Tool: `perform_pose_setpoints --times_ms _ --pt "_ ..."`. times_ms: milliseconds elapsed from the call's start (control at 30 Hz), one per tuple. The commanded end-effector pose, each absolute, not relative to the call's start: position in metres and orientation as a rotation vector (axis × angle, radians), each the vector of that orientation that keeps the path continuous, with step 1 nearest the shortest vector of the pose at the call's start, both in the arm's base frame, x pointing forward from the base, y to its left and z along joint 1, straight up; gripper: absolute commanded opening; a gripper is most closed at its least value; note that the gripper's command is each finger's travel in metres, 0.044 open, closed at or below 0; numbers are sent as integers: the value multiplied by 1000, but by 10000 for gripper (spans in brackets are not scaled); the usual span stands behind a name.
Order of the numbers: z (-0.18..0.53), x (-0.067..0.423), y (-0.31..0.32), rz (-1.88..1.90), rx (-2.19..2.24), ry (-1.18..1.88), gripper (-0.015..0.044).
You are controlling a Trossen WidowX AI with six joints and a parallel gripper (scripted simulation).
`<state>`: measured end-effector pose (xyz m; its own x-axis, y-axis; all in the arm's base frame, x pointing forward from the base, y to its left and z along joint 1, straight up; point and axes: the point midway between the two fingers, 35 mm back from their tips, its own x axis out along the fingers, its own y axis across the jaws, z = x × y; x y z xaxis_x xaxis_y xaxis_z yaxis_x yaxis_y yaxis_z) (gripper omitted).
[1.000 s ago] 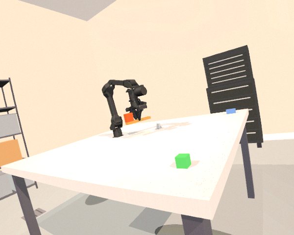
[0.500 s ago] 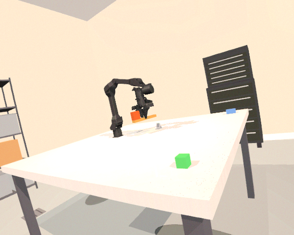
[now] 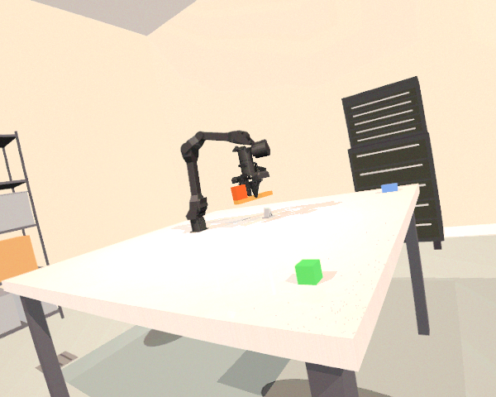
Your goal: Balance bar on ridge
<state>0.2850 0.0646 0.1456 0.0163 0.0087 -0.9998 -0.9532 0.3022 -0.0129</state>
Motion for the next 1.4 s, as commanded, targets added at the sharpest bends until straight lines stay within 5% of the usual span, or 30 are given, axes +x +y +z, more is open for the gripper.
perform_pose_setpoints --times_ms 0,1367 --pt "148 289 77 973 -987 1314 0" --pt "132 288 191 1012 -1015 1292 0"
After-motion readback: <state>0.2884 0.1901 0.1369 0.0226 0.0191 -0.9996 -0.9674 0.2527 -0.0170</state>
